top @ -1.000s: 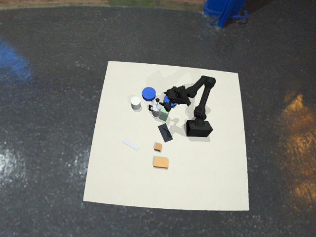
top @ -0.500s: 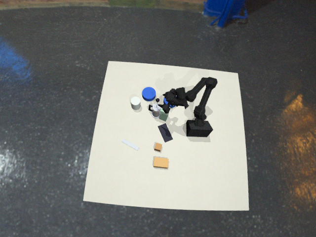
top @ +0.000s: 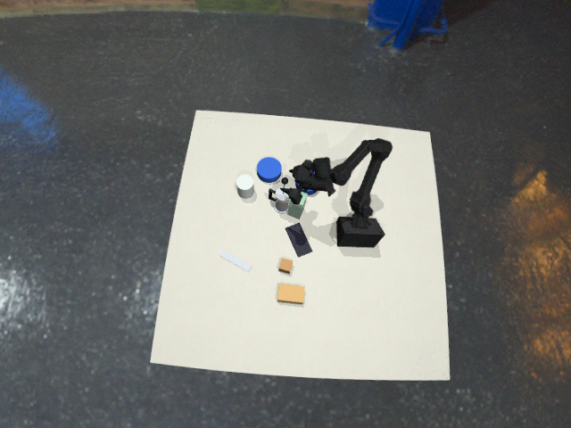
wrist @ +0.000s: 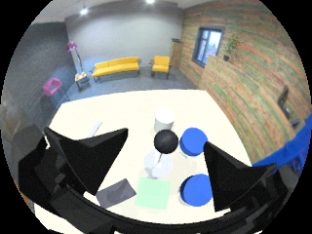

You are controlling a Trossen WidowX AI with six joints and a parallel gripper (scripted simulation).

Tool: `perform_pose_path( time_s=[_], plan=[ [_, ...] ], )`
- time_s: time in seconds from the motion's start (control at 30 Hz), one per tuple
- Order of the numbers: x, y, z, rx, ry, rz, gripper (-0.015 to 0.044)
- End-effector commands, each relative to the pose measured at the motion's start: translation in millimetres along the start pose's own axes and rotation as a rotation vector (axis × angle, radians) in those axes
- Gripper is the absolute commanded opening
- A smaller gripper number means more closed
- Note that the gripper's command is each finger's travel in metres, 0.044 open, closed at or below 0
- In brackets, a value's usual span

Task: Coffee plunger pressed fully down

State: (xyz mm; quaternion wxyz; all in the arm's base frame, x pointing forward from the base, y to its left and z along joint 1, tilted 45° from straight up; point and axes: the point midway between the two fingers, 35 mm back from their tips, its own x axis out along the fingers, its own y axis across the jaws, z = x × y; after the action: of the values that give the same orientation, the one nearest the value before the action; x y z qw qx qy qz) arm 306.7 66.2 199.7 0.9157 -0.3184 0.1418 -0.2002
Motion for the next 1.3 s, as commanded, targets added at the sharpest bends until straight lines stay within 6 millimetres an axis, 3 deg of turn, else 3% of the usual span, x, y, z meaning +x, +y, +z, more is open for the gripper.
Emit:
perform_pose_path(
  time_s=[0.0,0.1,0.5,0.9,1.27],
  plan=[
    [6.5,0.8,-1.2,-0.009,0.000,0.001,0.0440],
    [8.8,0.4,-1.2,-0.009,-0.001,0.001,0.0440],
    [8.8,0.4,-1.2,-0.009,-0.001,0.001,0.0125],
    [9.9,0.8,-2.4,-0.009,-0.001,0.001,0.0119],
    [20.9,3.8,-15.3,-0.008,0.002,0.003,0.0119]
  ],
)
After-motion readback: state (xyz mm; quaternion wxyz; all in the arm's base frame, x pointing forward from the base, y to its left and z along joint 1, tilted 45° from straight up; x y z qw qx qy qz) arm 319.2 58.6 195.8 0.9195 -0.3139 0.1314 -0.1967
